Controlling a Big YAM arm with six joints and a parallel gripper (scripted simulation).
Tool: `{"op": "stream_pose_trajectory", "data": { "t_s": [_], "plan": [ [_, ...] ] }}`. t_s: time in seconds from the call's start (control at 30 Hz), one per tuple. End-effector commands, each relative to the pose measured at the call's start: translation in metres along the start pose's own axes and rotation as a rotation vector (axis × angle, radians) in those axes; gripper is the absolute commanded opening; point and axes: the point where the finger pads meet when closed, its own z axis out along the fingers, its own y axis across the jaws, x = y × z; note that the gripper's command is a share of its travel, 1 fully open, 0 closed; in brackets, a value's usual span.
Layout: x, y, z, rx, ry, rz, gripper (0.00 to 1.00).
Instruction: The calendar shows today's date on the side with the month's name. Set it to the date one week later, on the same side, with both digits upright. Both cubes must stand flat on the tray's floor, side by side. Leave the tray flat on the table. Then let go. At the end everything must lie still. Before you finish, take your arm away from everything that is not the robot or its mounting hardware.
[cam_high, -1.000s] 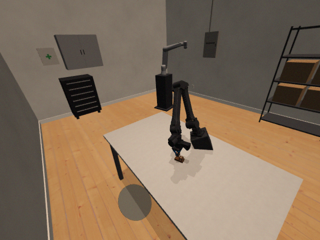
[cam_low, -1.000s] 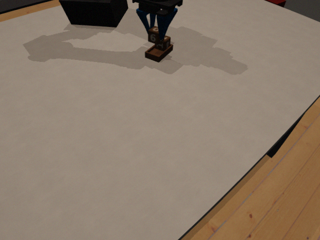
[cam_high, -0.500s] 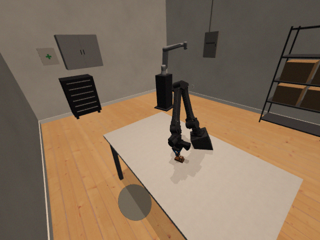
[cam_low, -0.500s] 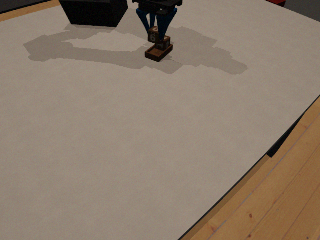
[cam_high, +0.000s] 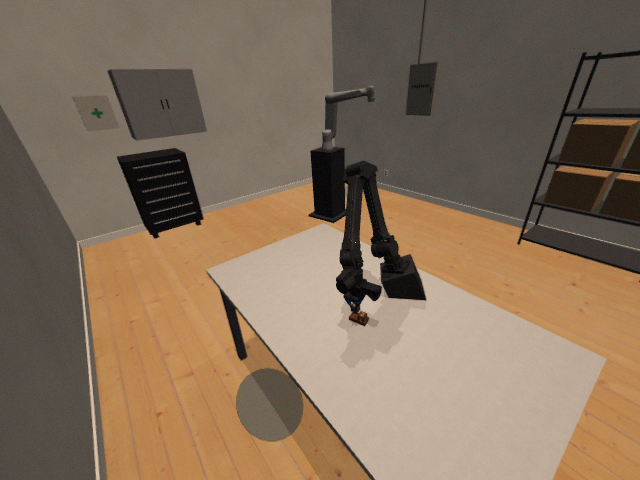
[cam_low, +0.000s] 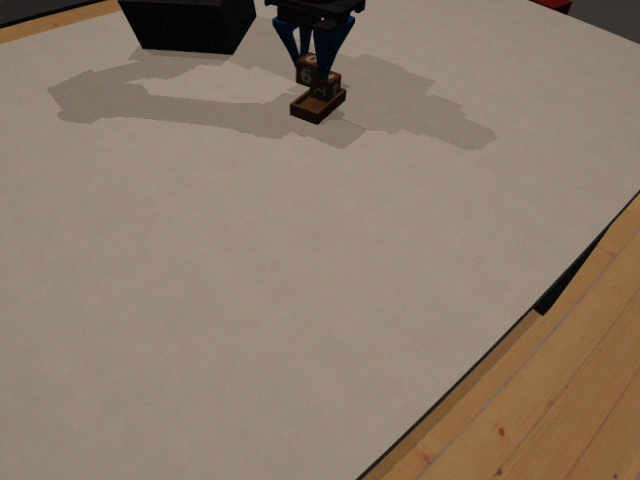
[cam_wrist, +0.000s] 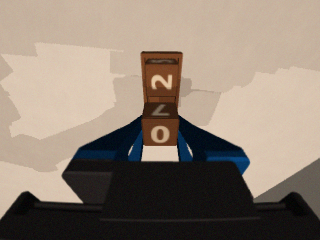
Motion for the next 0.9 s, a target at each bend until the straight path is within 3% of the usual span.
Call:
{"op": "stream_pose_trajectory", "data": {
  "t_s": [0.0, 0.87],
  "plan": [
    [0.0067, -0.0224, -0.0063, 0.044, 0.002, 0.012, 0.26],
    [0.0056, -0.0193, -0.0043, 0.036, 0.001, 0.009, 0.26]
  ]
}}
